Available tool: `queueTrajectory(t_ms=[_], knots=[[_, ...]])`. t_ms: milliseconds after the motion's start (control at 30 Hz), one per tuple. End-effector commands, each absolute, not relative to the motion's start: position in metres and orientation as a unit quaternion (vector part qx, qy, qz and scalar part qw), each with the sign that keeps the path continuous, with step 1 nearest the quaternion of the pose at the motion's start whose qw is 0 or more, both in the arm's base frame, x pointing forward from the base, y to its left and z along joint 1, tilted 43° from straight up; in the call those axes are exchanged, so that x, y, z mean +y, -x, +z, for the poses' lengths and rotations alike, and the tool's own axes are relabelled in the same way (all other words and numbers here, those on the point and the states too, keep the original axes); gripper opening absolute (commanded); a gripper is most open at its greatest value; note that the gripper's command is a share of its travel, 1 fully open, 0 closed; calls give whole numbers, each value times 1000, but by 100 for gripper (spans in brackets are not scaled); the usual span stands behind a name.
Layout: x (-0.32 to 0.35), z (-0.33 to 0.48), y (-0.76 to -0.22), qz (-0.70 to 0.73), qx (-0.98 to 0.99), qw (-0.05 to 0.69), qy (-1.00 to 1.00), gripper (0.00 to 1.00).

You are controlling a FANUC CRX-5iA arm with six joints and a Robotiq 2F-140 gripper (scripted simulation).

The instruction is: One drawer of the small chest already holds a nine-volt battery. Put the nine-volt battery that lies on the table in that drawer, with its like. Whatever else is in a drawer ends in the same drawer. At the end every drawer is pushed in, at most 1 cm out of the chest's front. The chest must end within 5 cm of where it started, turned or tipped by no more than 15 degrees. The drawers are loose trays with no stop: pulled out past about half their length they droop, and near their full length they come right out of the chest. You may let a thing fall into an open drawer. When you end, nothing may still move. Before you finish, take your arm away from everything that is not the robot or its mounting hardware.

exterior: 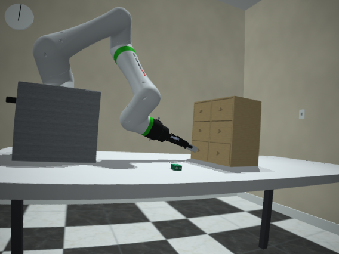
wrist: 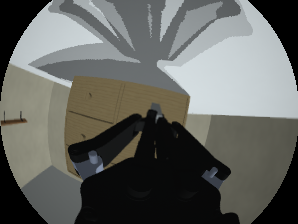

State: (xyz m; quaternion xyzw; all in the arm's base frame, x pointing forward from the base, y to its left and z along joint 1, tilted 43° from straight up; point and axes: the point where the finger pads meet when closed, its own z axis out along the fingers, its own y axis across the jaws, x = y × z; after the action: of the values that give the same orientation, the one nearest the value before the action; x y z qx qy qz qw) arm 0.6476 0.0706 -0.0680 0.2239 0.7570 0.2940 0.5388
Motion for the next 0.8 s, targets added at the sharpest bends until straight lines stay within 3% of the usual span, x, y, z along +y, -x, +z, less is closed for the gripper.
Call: queueTrajectory(t_ms=[0, 367, 767], knots=[[70, -68, -648, 294, 757, 539, -224, 0], [71, -68, -644, 294, 757, 539, -224, 0], [72, -68, -598, 294, 757, 539, -224, 0]])
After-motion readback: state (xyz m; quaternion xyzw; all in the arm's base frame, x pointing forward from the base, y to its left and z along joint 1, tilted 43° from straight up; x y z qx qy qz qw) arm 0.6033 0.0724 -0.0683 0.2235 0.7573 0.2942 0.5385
